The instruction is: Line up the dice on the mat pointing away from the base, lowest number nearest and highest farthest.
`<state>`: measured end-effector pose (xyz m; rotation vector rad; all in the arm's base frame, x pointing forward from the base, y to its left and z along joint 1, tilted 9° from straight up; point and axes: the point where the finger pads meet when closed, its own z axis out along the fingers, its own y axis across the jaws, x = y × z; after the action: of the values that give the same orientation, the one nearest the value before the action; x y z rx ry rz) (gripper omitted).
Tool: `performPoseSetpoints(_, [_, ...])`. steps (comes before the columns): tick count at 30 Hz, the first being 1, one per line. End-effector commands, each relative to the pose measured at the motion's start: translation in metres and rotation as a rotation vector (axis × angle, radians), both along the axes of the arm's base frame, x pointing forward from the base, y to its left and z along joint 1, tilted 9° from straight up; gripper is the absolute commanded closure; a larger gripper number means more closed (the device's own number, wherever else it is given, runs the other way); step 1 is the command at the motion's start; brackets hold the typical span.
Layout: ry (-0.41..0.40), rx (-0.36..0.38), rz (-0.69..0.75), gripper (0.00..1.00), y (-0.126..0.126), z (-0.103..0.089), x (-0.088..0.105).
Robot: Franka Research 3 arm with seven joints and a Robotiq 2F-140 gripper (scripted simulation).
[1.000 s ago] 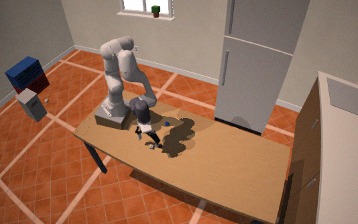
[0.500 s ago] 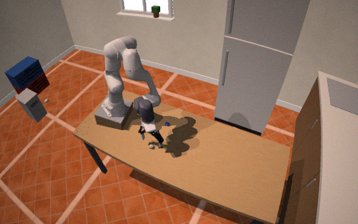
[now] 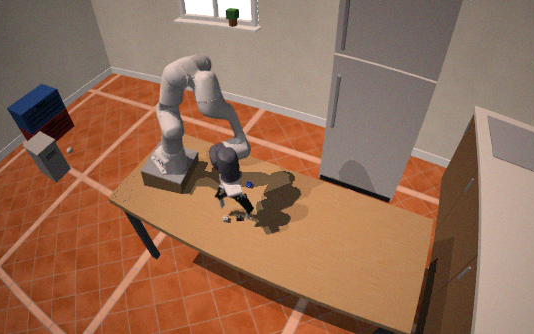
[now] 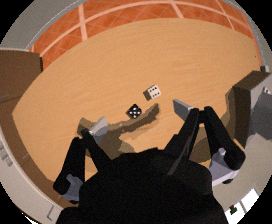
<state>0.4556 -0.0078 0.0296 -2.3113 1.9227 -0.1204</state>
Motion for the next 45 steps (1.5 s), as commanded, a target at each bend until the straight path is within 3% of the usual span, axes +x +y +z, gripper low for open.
performPoseSetpoints(1, [0.006, 0.007, 0.014, 0.00, 0.0008, -0.0010, -0.0007])
performPoseSetpoints(45, [0.006, 0.007, 0.014, 0.00, 0.0077, -0.0011, -0.0041])
